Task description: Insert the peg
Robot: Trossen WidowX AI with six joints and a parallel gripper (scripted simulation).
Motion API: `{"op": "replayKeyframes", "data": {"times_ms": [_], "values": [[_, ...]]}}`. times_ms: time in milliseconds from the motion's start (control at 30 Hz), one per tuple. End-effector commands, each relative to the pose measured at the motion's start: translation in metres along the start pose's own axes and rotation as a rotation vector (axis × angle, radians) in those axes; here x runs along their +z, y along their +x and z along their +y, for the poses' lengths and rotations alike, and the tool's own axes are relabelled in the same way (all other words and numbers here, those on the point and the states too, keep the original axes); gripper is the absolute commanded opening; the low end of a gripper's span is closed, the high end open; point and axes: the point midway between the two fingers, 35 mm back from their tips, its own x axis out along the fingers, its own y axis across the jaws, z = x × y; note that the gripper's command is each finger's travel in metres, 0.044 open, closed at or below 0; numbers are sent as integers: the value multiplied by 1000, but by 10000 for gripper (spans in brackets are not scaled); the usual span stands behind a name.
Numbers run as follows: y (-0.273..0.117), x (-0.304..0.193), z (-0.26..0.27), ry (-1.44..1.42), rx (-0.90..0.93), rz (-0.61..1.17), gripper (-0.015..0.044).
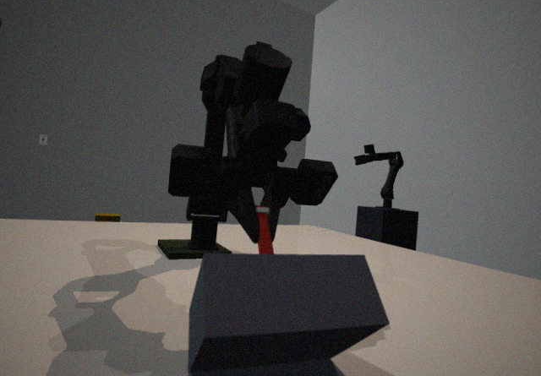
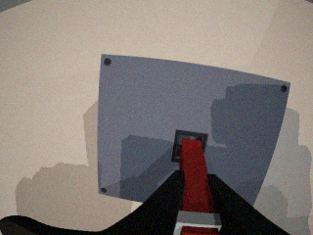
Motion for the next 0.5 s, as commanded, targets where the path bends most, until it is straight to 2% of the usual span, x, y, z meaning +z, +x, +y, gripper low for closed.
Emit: {"op": "replayKeyframes", "data": {"times_ms": [0, 467], "values": [[4, 0, 0, -2, 1, 1, 0], [13, 0, 0, -2, 1, 0, 0]]}}
